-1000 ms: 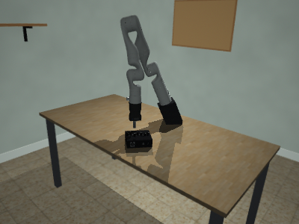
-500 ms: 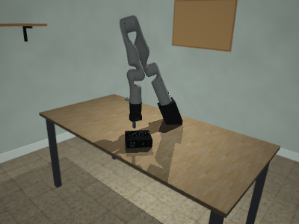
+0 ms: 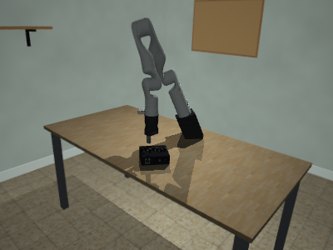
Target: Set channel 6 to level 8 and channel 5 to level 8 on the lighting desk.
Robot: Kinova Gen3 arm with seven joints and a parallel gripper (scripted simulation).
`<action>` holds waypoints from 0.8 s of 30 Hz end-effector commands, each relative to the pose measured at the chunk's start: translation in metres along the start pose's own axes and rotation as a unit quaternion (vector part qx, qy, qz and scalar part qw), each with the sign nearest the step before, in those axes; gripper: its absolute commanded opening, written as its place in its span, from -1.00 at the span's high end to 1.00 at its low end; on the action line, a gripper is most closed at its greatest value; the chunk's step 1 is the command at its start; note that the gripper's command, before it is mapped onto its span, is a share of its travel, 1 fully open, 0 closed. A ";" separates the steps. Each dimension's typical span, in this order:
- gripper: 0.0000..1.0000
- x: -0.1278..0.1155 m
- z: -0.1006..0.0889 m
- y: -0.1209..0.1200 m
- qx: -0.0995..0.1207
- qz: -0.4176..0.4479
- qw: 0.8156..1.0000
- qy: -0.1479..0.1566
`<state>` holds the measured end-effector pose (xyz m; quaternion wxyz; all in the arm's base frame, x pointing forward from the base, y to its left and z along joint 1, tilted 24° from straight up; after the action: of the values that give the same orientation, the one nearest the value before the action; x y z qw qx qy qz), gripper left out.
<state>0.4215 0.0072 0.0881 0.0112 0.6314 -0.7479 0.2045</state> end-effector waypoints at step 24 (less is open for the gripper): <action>1.00 0.002 0.004 -0.014 -0.012 -0.392 0.920 0.001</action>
<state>0.4329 0.0077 0.0875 0.0874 0.8549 -0.4774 0.1833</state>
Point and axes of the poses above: the point where the finger pads meet when closed, its own z axis out along the fingers, its own y axis across the jaws, x = y × z, the point moved 2 cm from there along -z, back along the fingers, and after that the axes turned 7 degrees about -z, right-handed, at the moved point
